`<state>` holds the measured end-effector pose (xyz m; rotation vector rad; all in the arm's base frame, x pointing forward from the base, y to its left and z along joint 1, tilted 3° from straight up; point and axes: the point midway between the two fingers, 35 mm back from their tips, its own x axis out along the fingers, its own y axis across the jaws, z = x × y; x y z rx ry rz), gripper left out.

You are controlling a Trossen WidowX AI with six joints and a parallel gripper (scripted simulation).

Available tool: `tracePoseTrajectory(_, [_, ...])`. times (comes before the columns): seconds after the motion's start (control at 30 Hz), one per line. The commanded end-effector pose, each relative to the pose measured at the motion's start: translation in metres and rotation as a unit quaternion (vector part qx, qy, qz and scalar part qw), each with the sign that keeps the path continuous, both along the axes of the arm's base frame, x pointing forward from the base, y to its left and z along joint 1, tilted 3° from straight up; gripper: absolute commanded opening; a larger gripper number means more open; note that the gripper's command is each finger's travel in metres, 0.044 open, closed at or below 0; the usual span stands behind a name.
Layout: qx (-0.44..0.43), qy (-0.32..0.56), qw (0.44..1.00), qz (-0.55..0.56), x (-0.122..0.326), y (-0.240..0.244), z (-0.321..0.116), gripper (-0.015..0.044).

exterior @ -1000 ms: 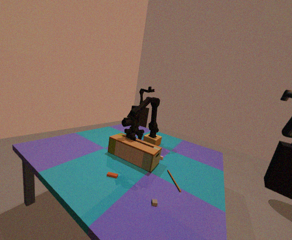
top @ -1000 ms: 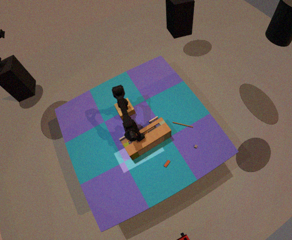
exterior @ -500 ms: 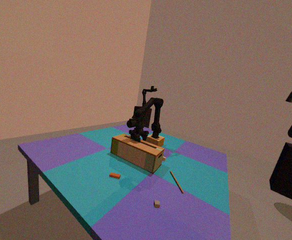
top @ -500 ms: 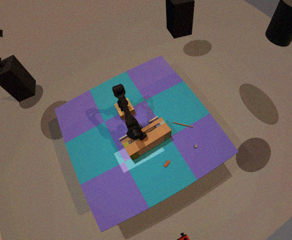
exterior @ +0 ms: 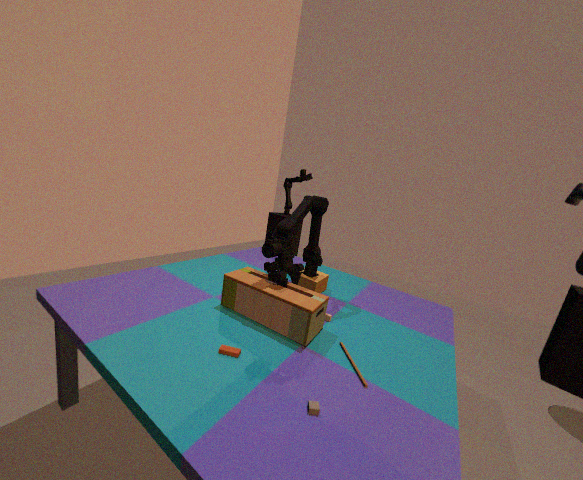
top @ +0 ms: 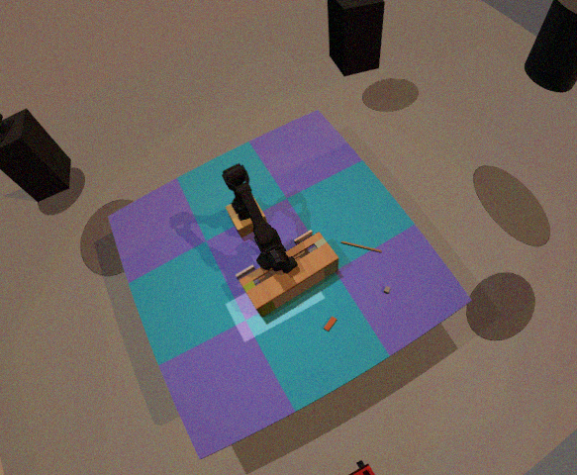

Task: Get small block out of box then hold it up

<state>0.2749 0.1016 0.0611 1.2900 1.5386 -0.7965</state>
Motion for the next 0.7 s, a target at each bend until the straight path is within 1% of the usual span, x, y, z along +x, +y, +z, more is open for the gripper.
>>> tracePoseTrajectory(0.0, [0.003, 0.000, 1.000, 0.002, -0.003, 0.012, -0.001, 0.0400])
tracePoseTrajectory(0.17, [0.003, 0.000, 1.000, 0.002, -0.006, 0.023, 0.000, 0.0400])
tracePoseTrajectory(0.43, [0.003, 0.000, 1.000, 0.002, -0.004, 0.007, -0.001, 0.0400])
tracePoseTrajectory(0.67, [0.003, 0.000, 1.000, 0.002, -0.005, 0.009, -0.001, 0.0400])
